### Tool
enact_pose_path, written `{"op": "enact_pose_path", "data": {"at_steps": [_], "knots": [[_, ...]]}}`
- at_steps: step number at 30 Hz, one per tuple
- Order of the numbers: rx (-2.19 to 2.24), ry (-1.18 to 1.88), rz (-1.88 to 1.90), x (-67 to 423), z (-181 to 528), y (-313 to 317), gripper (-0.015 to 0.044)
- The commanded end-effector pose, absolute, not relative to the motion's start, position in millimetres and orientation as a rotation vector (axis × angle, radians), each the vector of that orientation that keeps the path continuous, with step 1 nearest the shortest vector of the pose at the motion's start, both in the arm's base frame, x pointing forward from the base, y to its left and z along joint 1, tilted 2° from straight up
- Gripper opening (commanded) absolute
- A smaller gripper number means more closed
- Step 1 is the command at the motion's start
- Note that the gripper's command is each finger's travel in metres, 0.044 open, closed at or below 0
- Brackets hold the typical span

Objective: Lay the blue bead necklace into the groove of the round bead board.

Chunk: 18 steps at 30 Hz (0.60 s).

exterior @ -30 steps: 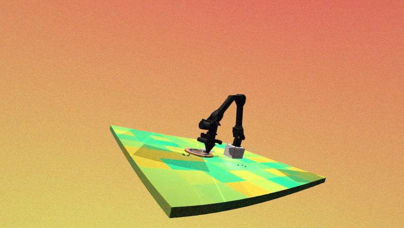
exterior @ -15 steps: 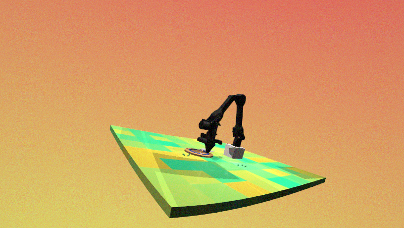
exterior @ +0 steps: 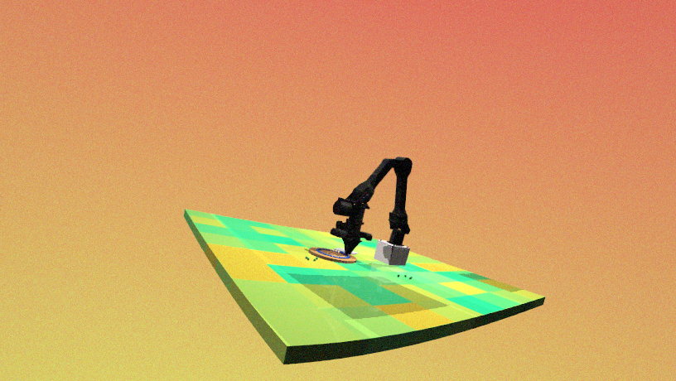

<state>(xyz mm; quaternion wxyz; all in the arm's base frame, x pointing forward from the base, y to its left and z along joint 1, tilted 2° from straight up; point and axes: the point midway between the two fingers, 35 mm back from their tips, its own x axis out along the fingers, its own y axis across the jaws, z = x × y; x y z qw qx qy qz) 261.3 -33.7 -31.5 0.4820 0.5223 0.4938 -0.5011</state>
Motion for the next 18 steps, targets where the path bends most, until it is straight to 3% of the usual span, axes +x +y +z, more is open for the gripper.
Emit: {"op": "enact_pose_path", "data": {"at_steps": [1,14,18], "knots": [[1.277,1.201,-1.223,255.6,-30.0,-32.9,0.0],[1.277,1.201,-1.223,253.8,-38.2,-32.3,0.0],[1.275,1.199,-1.218,255.1,-34.6,-32.8,0.0105]]}}
